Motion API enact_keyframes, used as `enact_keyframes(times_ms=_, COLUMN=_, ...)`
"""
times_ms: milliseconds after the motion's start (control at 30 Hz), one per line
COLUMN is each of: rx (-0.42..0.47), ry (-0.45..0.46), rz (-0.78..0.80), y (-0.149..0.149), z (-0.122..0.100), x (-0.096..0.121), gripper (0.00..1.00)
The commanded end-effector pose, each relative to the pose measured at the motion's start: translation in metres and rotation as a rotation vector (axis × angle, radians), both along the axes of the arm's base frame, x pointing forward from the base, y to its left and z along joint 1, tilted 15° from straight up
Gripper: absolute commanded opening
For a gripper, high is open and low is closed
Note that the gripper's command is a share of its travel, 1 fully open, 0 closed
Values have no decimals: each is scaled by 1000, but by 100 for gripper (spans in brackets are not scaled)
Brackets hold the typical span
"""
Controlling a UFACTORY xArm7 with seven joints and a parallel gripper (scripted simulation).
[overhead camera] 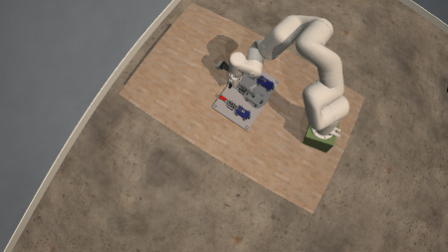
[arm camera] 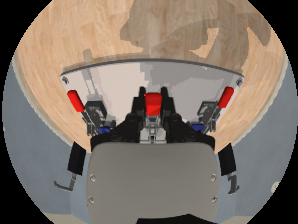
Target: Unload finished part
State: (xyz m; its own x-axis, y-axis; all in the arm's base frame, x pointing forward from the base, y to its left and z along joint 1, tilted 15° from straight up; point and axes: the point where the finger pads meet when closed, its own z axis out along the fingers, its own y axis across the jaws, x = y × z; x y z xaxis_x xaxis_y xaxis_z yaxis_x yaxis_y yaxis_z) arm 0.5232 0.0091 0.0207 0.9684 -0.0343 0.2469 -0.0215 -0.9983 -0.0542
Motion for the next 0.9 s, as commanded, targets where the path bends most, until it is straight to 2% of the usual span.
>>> enact_keyframes(times_ms=0, rx=0, ry=-3, rz=0, y=0, z=4, x=-1, gripper=0)
enact_keyframes(times_ms=867, rx=0, ry=-3, rz=0, y=0, z=13, x=-17, gripper=0)
